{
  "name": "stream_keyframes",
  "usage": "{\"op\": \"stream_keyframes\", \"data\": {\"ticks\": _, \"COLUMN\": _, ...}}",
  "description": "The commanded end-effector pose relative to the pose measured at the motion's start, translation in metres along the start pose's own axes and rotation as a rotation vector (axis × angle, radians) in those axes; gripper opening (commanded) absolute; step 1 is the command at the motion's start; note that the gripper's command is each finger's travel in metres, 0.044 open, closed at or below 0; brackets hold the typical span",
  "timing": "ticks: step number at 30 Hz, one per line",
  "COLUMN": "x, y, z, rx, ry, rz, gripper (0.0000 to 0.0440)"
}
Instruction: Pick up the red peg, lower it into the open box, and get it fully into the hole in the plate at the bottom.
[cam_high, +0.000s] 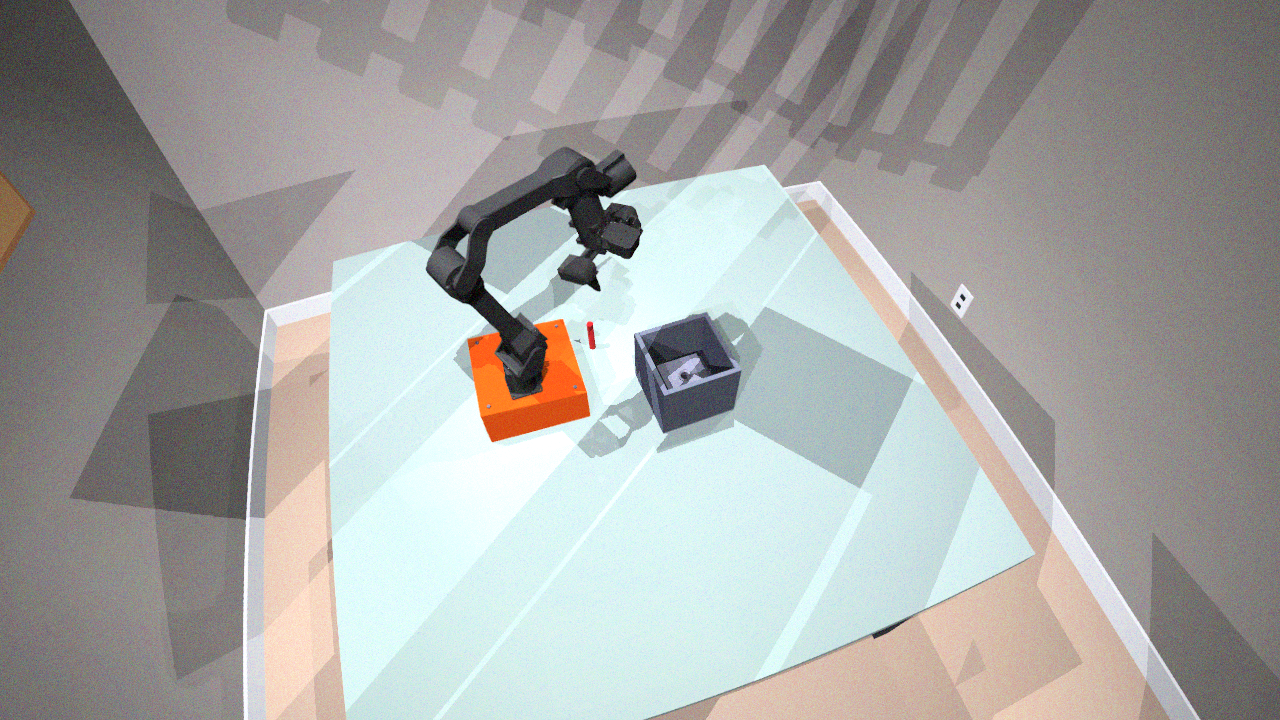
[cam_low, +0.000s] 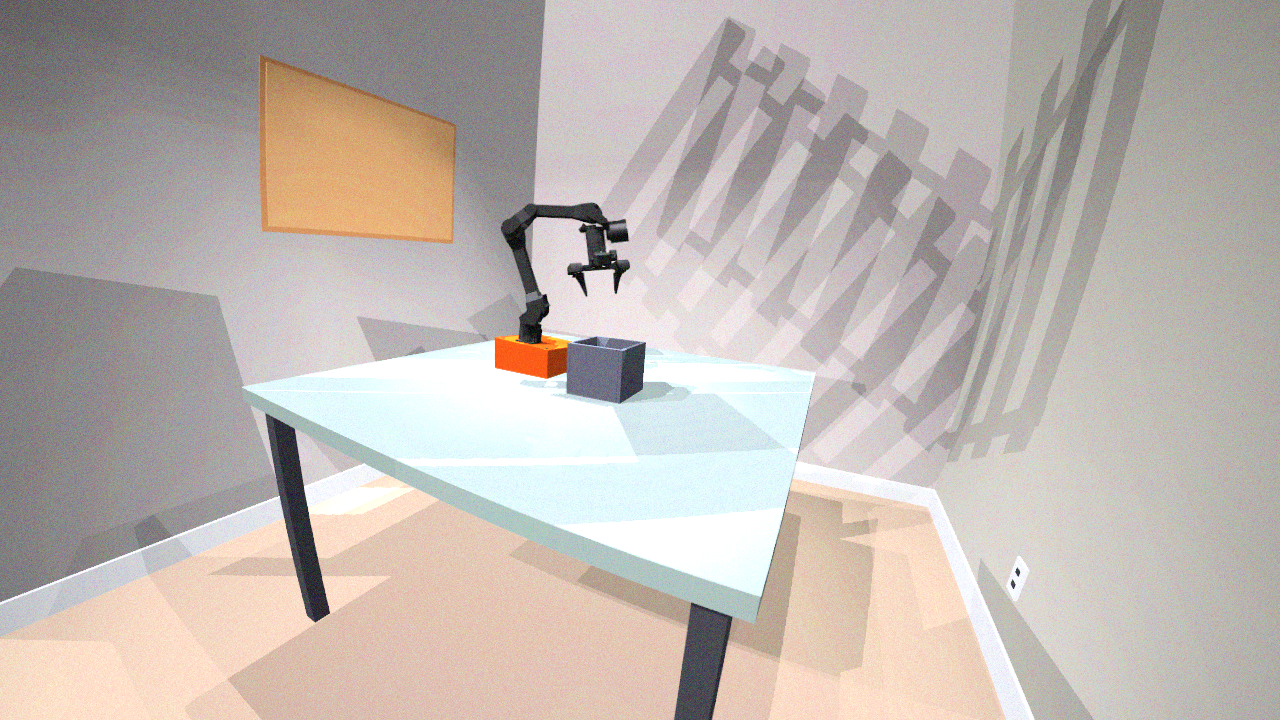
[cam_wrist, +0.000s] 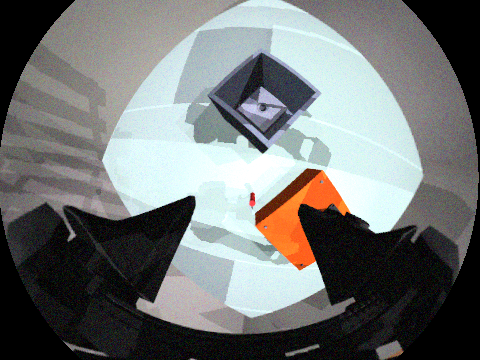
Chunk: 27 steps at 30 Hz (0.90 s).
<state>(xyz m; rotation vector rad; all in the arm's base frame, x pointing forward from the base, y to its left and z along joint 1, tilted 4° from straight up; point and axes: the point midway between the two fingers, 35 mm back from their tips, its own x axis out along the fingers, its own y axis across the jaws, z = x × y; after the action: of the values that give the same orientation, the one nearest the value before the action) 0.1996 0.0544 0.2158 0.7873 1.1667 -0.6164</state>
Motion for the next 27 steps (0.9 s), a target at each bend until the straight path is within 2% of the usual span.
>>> {"op": "stream_keyframes", "data": {"ticks": 1, "x": 0.012, "y": 0.0, "z": -0.011, "rx": 0.046, "ry": 0.044, "rz": -0.044, "gripper": 0.044}}
{"op": "stream_keyframes", "data": {"ticks": 15, "x": 0.058, "y": -0.002, "z": -0.049, "rx": 0.237, "ry": 0.148, "rz": -0.214, "gripper": 0.0438}}
{"op": "stream_keyframes", "data": {"ticks": 27, "x": 0.098, "y": -0.012, "z": -0.07, "rx": 0.305, "ry": 0.164, "rz": -0.329, "gripper": 0.044}}
